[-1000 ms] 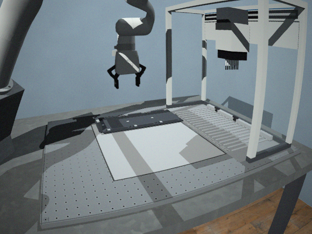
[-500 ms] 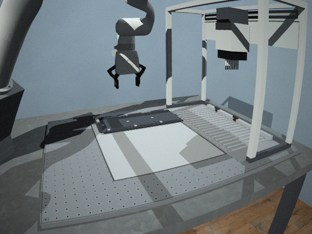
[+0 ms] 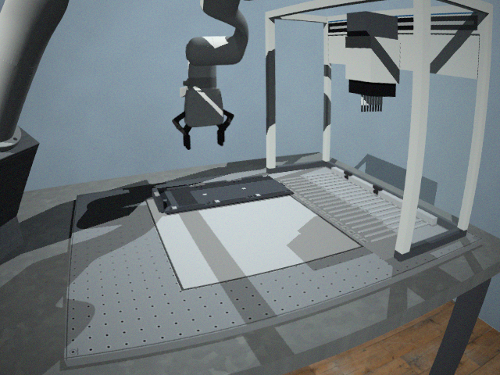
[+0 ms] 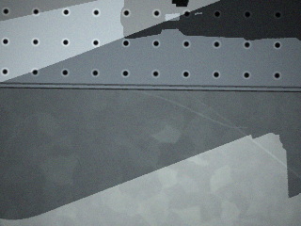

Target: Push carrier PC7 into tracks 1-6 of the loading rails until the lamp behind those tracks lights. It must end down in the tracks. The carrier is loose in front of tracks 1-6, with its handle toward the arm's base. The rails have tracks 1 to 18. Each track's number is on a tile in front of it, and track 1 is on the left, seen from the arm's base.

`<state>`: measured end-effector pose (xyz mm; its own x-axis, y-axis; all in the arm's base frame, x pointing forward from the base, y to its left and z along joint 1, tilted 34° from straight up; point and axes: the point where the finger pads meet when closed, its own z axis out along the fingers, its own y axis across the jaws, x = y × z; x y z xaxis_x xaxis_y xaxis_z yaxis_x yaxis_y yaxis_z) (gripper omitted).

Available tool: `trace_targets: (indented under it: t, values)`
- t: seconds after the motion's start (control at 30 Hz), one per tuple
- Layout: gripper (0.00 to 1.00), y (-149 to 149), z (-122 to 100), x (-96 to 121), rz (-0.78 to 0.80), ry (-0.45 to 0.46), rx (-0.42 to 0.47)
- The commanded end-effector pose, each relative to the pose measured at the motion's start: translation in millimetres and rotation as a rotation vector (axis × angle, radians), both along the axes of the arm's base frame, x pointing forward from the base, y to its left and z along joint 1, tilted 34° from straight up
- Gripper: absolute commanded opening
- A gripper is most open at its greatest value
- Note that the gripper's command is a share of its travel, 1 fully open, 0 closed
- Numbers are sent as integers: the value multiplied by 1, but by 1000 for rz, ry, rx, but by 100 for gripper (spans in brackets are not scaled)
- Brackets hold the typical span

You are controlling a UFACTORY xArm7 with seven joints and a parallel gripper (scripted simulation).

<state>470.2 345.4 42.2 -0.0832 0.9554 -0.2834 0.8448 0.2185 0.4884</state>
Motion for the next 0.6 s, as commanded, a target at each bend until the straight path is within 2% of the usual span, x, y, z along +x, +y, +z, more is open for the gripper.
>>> trace_targets:
  t: [0.0,0.57]
  values:
    - [100,1,-4,3,3,-2,4]
    - [100,-4,-24,17,3,-2,4]
